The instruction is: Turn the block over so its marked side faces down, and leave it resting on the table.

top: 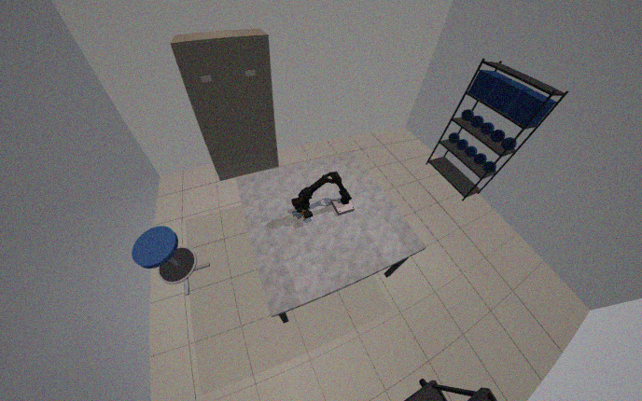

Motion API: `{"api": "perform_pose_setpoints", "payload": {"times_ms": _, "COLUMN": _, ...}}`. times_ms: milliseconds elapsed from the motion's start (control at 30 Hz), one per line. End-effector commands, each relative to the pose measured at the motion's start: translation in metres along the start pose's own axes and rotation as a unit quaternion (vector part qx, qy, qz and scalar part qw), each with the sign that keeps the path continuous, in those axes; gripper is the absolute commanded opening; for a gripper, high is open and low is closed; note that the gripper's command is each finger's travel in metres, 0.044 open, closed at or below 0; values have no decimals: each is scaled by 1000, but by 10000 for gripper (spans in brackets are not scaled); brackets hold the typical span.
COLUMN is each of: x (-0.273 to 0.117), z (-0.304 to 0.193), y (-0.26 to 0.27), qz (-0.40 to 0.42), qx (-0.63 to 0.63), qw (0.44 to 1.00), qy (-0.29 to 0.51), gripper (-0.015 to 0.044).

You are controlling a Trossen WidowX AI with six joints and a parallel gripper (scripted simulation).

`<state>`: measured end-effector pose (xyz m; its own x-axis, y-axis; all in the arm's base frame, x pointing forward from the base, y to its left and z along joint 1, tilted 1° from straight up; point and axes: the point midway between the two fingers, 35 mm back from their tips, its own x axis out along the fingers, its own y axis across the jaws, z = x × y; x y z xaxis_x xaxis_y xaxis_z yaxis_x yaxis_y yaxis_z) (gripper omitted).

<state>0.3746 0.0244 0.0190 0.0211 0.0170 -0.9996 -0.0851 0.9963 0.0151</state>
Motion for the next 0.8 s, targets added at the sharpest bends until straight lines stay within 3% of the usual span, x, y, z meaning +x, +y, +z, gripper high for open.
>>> {"api": "perform_pose_setpoints", "payload": {"times_ms": 0, "x": 8, "z": -2, "y": 0, "qz": -1, "qx": 0, "qw": 1000, "qy": 4, "gripper": 440}}
{"api": "perform_pose_setpoints", "payload": {"times_ms": 33, "x": 8, "z": -2, "y": 0, "qz": -1, "qx": 0, "qw": 1000, "qy": 4, "gripper": 440}}
{"api": "perform_pose_setpoints", "payload": {"times_ms": 233, "x": 8, "z": -2, "y": 0, "qz": -1, "qx": 0, "qw": 1000, "qy": 4, "gripper": 282}}
{"api": "perform_pose_setpoints", "payload": {"times_ms": 767, "x": 8, "z": -2, "y": 0, "qz": -1, "qx": 0, "qw": 1000, "qy": 4, "gripper": 176}}
